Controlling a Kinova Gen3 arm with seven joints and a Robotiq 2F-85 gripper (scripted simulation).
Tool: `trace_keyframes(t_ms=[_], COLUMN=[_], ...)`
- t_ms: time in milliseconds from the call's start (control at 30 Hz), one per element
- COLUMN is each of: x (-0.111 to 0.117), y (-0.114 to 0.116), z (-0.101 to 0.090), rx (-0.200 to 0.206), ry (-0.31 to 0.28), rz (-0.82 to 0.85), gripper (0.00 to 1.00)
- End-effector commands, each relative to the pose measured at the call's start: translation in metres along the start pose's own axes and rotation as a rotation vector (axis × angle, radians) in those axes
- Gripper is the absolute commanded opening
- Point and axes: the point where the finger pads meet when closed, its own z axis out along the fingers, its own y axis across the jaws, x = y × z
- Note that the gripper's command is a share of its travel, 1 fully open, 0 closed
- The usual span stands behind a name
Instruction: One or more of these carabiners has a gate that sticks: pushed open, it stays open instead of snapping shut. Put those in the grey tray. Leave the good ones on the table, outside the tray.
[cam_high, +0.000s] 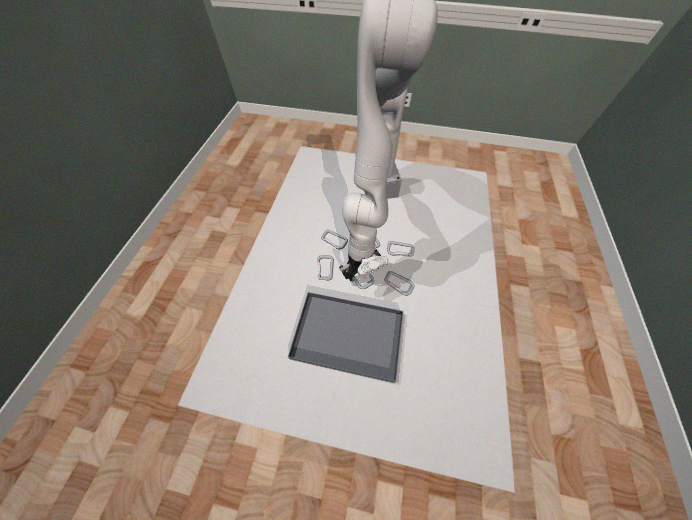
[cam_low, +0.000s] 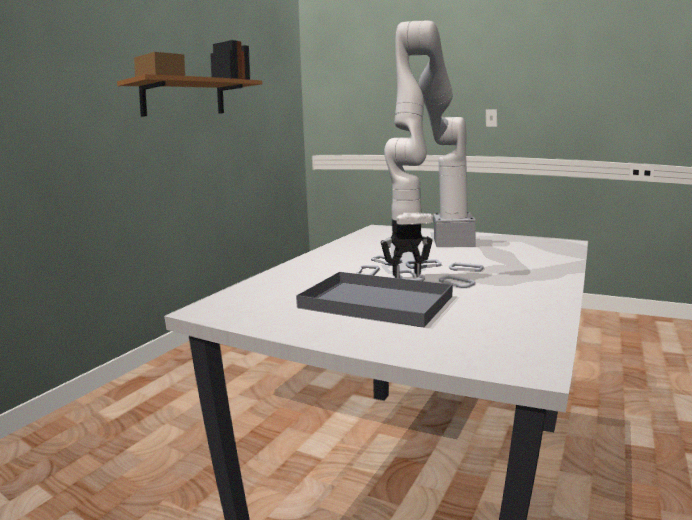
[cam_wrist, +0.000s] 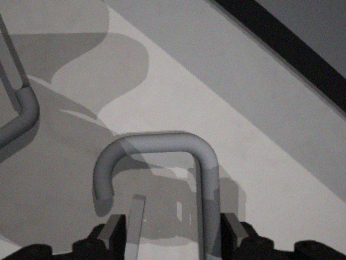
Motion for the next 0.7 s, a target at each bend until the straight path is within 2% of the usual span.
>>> trace_keyframes(t_ms=[0,67,100,667], x=[0.0005,0.0005,0.0005,0.0005], y=[0.0005,0.0005,0.0005,0.0005], z=[-0.0005,-0.0005,-0.0006,-0.0006], rx=[-0.001,-0.001,-0.001,-0.001], ry=[0.001,0.001,0.001,0.001], rz=[0.000,0.000,0.000,0.000], gripper=[0.57,0.57,1.00,1.00])
